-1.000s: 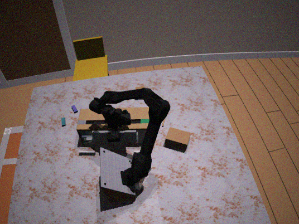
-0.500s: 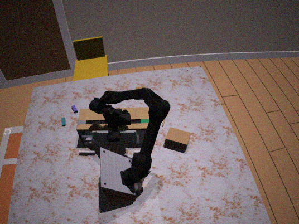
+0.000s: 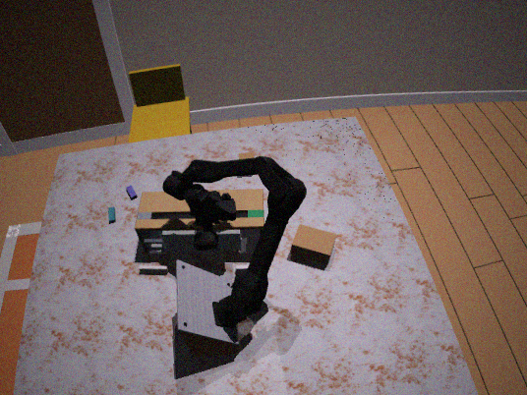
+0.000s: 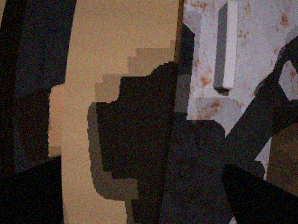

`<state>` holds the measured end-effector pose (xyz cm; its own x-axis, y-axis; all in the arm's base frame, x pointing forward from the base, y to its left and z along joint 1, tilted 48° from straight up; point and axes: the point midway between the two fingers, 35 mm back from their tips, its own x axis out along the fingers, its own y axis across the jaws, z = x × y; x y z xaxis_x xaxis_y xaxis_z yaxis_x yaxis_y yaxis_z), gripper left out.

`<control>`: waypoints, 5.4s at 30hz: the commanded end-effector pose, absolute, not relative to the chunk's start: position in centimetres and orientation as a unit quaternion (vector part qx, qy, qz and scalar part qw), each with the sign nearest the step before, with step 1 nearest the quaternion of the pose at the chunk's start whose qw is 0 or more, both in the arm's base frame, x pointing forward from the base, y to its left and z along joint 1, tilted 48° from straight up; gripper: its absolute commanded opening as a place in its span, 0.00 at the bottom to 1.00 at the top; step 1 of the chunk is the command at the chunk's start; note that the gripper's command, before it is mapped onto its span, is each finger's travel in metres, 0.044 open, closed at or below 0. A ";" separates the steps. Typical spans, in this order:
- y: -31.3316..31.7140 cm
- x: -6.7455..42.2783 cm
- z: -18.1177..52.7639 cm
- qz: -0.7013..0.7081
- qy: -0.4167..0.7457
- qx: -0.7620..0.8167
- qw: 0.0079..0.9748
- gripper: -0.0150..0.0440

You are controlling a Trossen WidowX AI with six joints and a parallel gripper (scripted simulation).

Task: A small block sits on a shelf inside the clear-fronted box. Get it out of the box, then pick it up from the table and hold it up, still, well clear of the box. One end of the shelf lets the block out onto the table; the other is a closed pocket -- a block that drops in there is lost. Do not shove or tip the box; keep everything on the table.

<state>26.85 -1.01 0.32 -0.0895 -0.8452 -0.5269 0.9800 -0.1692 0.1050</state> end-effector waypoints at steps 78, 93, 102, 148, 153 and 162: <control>-6.1 25.4 5.7 -0.726 0.139 0.237 0.631 0.93; -1.4 25.9 9.9 -0.726 0.138 0.242 0.629 0.93; -1.7 25.5 10.3 -0.650 0.312 0.086 0.688 0.74; -2.6 21.9 13.2 0.328 0.507 -0.794 0.071 0.74; -2.7 21.5 13.4 0.395 0.443 -0.803 -0.050 0.74; -2.9 21.0 13.5 0.486 0.307 -0.773 -0.269 0.74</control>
